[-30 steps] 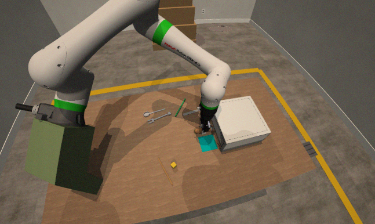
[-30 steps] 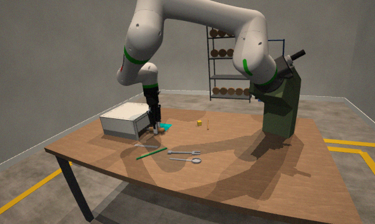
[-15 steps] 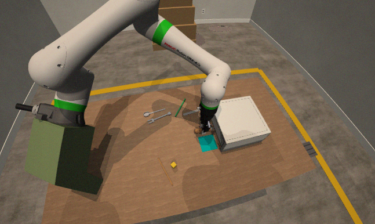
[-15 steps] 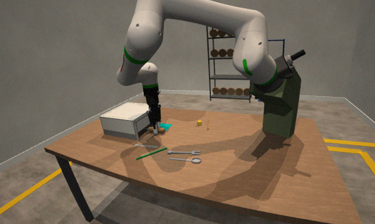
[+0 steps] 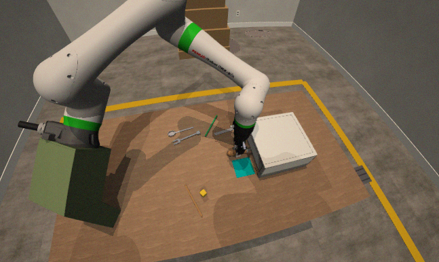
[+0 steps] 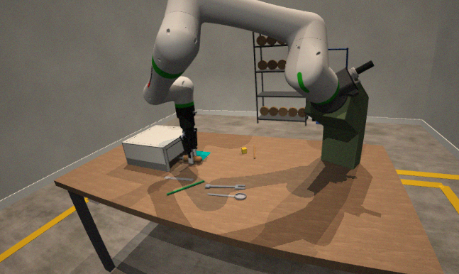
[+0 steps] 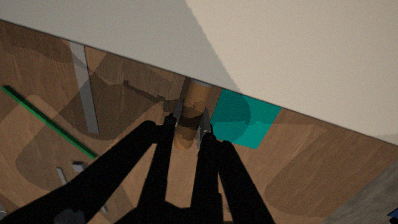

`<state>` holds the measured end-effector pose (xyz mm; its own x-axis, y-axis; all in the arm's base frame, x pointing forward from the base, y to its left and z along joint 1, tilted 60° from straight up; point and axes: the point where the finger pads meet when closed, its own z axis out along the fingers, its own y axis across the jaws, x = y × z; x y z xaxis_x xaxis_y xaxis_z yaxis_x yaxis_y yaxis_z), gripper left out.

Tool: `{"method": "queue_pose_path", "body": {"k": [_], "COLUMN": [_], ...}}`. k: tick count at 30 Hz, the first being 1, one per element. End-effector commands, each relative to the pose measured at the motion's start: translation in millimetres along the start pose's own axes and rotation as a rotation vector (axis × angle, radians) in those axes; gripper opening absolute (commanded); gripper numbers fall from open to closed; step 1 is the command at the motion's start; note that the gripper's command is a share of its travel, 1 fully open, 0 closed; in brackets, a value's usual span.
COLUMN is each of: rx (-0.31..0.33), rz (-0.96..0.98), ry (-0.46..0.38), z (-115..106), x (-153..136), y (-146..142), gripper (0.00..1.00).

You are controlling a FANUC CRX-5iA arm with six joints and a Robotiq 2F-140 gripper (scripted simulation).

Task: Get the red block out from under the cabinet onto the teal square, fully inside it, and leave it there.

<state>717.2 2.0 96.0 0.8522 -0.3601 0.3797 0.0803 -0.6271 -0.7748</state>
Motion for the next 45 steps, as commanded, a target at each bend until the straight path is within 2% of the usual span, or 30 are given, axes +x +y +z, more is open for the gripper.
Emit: {"method": "queue_pose_path", "body": {"k": [1, 30, 45], "rx": [0.0, 0.0, 0.0], "rz": [0.0, 0.0, 0.0], "ry": [0.0, 0.0, 0.0], "z": [0, 0, 0], "x": [-2, -38, -77], "y": [0, 0, 0], "gripper": [0.0, 0.0, 0.0]}}
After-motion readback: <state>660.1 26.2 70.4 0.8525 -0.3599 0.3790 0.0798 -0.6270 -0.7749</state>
